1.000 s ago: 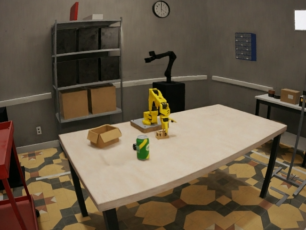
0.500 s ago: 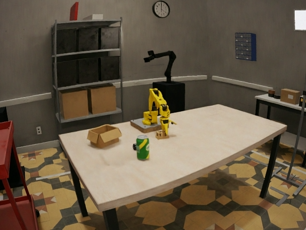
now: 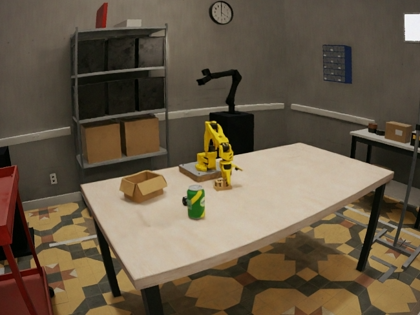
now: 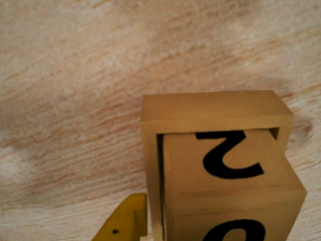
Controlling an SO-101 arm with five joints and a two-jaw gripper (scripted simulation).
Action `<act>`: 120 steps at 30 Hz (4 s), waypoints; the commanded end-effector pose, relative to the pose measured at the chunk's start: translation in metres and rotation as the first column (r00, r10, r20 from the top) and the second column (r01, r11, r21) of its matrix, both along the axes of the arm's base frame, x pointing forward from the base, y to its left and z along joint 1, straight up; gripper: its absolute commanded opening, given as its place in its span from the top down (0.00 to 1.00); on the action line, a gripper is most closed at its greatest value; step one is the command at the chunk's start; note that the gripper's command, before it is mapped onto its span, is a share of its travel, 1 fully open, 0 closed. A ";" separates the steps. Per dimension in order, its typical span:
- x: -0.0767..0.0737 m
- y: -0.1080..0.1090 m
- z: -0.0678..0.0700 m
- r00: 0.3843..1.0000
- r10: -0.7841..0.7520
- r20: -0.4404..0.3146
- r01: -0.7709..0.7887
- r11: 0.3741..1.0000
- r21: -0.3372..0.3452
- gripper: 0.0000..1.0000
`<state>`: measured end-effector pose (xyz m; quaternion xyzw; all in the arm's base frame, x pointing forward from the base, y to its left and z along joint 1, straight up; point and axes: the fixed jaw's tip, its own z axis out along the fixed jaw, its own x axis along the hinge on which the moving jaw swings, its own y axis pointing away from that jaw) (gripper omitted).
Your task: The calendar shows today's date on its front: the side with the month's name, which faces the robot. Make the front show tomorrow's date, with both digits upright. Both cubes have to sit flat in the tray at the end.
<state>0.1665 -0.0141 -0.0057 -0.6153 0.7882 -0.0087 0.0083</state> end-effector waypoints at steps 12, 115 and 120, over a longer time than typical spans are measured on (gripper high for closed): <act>0.000 0.001 -0.003 1.000 -0.003 -0.016 0.003 1.000 0.003 0.70; 0.008 -0.001 0.003 1.000 -0.003 -0.016 0.003 1.000 0.003 1.00; 0.009 -0.001 0.005 1.000 -0.003 -0.016 0.003 1.000 0.003 1.00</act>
